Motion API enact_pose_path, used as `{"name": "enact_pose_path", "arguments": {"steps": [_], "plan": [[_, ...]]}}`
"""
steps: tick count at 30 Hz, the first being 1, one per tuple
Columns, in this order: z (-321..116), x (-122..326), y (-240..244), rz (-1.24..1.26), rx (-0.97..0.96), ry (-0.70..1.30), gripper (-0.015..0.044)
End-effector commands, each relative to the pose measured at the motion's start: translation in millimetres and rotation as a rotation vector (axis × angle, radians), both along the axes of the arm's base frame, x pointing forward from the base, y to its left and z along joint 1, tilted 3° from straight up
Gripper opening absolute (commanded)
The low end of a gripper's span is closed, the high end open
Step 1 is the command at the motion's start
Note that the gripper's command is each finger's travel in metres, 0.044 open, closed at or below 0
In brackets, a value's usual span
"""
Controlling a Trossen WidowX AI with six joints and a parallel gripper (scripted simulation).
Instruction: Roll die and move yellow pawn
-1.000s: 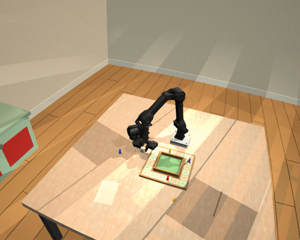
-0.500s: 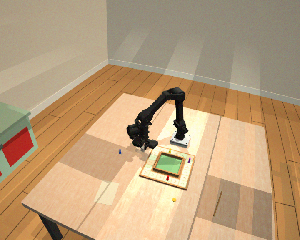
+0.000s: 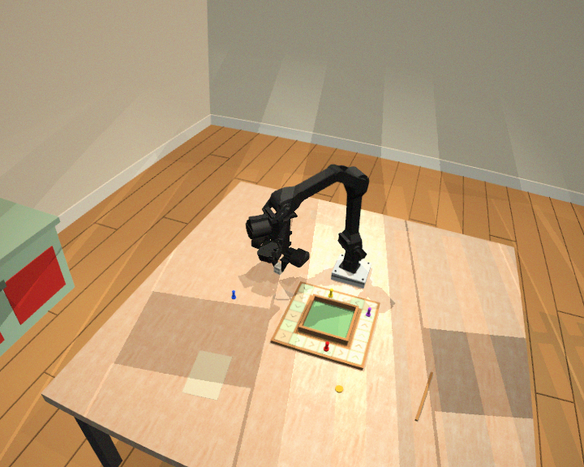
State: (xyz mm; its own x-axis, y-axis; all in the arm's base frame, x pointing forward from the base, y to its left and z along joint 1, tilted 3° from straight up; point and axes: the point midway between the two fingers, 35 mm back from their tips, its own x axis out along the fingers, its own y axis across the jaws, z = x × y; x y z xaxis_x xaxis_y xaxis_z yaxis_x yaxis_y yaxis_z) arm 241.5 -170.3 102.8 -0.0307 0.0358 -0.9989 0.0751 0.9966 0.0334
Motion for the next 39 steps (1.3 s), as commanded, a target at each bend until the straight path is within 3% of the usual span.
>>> {"name": "enact_pose_path", "arguments": {"steps": [1, 6, 39], "plan": [[20.5, -3.3, 0.6, 0.004, -0.008, -0.005, 0.0], [20.4, 0.5, 7.3, 0.012, -0.008, -0.006, 0.0], [-6.6, 38.0, 167.1, 0.184, 0.008, -0.018, 0.0]]}}
